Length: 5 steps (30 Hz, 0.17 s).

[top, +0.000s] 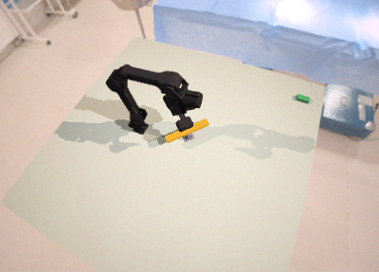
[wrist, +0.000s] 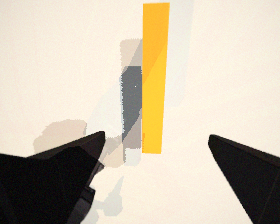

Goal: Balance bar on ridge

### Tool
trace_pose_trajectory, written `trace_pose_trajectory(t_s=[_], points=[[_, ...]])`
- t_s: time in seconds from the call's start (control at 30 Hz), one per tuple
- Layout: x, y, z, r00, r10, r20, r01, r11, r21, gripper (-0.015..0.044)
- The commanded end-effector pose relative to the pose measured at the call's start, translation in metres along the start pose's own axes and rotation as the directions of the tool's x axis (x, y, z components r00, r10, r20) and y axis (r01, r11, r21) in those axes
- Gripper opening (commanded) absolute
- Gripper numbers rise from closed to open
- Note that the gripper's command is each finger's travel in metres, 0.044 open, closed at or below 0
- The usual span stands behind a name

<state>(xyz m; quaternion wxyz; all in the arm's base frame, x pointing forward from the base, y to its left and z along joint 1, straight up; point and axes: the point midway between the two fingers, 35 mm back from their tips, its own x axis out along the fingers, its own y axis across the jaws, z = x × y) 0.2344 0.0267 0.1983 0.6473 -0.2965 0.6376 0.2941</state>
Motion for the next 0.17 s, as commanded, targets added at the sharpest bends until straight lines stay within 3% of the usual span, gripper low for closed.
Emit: trace_pose_trajectory(t_s=[0.0, 0.13], points=[[-0.0009, -0.0002, 0.0002, 1.000, -0.001, 0.001, 0.001, 1.000, 0.000, 0.0440], [-0.0009, -0.0002, 0.0002, 1.000, -0.001, 0.001, 0.001, 1.000, 0.000, 0.0440]])
